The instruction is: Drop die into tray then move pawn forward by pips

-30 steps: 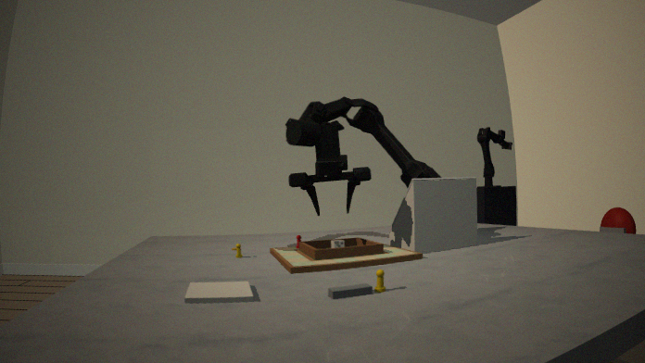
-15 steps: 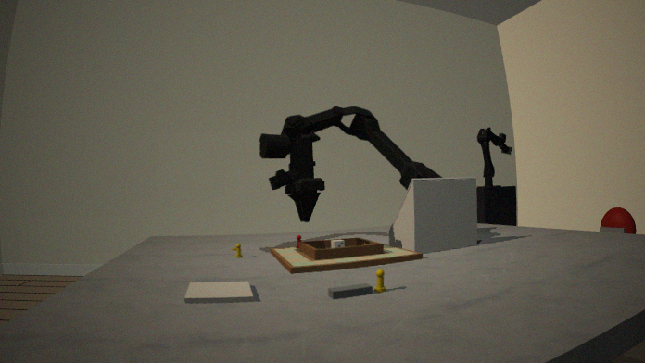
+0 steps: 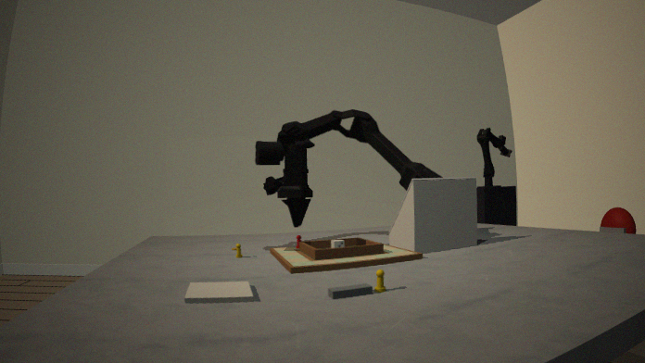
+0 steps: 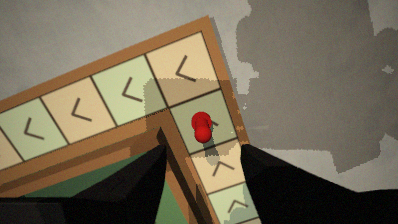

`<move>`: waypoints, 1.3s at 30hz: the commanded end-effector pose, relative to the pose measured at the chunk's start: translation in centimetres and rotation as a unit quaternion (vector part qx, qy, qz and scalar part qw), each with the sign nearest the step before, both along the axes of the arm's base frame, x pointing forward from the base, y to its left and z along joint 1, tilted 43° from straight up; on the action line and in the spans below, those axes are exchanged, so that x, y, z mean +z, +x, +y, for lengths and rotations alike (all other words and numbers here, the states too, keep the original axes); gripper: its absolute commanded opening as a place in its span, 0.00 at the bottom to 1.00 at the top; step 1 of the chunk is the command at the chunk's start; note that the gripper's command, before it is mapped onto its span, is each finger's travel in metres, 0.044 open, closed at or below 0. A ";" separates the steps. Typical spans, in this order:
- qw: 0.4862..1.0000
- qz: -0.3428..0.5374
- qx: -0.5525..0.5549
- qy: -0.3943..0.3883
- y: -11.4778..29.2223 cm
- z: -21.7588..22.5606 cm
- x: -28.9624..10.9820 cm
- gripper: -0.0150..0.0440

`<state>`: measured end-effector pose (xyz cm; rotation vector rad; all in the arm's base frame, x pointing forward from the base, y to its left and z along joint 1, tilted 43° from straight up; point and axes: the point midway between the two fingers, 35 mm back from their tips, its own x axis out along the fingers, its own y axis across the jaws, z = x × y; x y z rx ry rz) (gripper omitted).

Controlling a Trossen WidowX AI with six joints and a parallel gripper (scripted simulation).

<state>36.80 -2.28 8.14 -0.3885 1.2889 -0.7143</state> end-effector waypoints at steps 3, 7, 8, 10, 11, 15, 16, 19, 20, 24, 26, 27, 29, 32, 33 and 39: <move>1.000 0.005 -0.001 -0.004 -0.1 -0.7 -0.7 0.59; 1.000 0.005 -0.001 -0.004 0.0 -1.1 -1.1 0.59; 1.000 0.005 -0.001 -0.004 0.0 -1.3 -1.3 0.59; 1.000 0.005 -0.001 -0.004 0.0 -1.5 -1.5 0.59; 1.000 0.005 -0.001 -0.004 0.1 -1.6 -1.6 0.59; 1.000 0.005 -0.001 -0.004 0.1 -2.0 -2.1 0.59; 1.000 0.005 -0.001 -0.004 0.2 -2.1 -2.2 0.59; 1.000 0.005 -0.001 -0.004 0.2 -2.5 -2.6 0.59; 1.000 0.005 -0.001 -0.004 0.2 -2.6 -2.7 0.59; 1.000 0.005 -0.001 -0.004 0.3 -3.0 -3.2 0.59; 1.000 0.005 -0.001 -0.004 0.3 -3.3 -3.4 0.59; 1.000 0.005 -0.001 -0.005 0.3 -3.3 -3.4 0.59; 1.000 0.005 -0.001 -0.005 0.3 -3.3 -3.4 0.55; 1.000 0.005 -0.001 -0.005 0.3 -3.3 -3.4 0.42; 1.000 0.005 -0.001 -0.005 0.3 -3.3 -3.4 0.37; 1.000 0.005 -0.001 -0.005 0.3 -3.3 -3.4 0.30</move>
